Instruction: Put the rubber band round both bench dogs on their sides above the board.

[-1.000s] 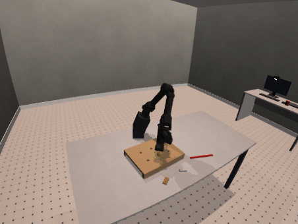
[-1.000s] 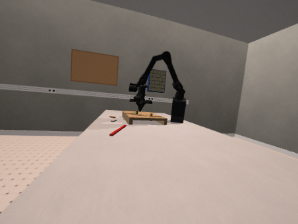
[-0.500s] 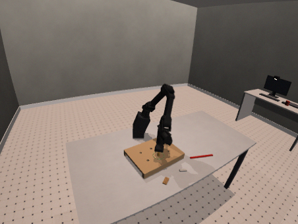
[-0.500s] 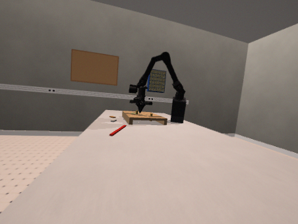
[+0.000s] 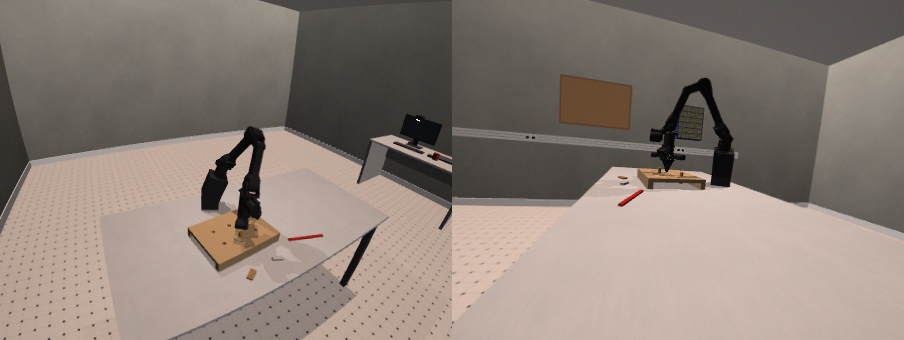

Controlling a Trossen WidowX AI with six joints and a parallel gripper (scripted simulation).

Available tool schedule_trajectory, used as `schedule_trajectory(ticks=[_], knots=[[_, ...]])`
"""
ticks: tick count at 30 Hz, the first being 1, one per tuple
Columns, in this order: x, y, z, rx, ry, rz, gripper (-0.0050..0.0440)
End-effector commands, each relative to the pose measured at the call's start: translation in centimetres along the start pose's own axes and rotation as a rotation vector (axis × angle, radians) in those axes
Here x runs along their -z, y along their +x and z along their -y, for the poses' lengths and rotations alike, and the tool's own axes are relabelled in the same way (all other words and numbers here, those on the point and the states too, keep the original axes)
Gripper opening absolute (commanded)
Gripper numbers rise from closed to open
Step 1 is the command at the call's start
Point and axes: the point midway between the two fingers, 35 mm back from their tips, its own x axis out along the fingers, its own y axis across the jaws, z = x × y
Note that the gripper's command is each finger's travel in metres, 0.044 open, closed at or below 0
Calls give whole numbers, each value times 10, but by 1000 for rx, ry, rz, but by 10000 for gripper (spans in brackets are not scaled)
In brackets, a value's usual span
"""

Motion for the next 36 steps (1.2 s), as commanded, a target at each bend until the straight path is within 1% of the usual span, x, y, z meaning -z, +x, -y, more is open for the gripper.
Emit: schedule_trajectory(ticks=[1, 9, 16, 25, 33, 36], knots=[[-4, -6, -1, 22, -5, 9, -50], [-4, -5, -7, 21, -5, 10, -50], [-4, -5, -19, 20, -5, 9, -50], [-4, -4, -23, 20, -4, 10, -50], [-3, -4, -38, 19, -4, 9, -50], [-3, -4, -39, 19, -4, 9, -50]])
